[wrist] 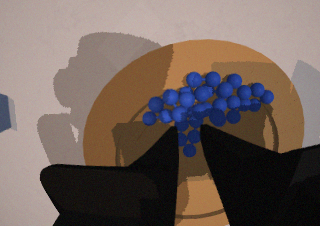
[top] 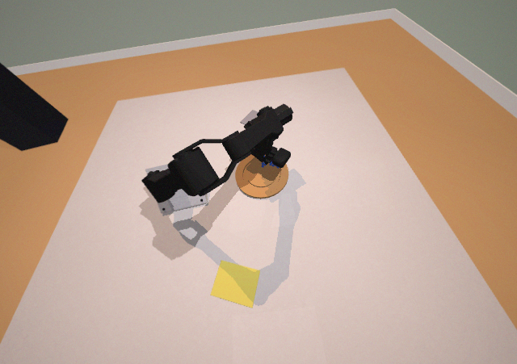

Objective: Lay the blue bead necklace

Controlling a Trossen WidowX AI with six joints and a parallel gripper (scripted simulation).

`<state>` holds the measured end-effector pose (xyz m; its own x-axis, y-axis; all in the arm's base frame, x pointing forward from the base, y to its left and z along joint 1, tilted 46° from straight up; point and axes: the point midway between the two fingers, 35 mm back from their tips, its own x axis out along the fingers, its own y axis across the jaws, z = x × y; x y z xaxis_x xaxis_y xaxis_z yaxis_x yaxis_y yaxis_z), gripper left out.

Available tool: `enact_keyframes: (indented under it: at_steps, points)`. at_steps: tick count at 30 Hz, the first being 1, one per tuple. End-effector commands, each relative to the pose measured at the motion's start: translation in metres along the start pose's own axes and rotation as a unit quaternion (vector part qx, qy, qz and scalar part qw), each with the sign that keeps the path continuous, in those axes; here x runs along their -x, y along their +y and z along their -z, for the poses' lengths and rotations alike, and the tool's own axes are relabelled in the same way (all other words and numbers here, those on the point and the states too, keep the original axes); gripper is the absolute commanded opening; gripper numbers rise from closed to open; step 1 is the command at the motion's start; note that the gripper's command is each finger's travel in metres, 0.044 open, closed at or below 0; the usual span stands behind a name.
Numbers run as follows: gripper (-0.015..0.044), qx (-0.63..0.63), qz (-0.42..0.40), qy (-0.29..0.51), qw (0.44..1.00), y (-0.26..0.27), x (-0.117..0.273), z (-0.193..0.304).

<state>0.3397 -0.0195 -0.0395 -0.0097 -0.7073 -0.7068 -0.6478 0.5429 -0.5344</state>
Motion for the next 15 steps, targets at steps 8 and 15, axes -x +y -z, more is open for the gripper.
enact_keyframes:
  at_steps: [8,15]
  points:
    - [0.0,0.0,-0.001,0.005,1.0,0.0,0.013,0.002]
    - [0.0,0.0,-0.001,0.005,1.0,0.002,0.014,0.003]
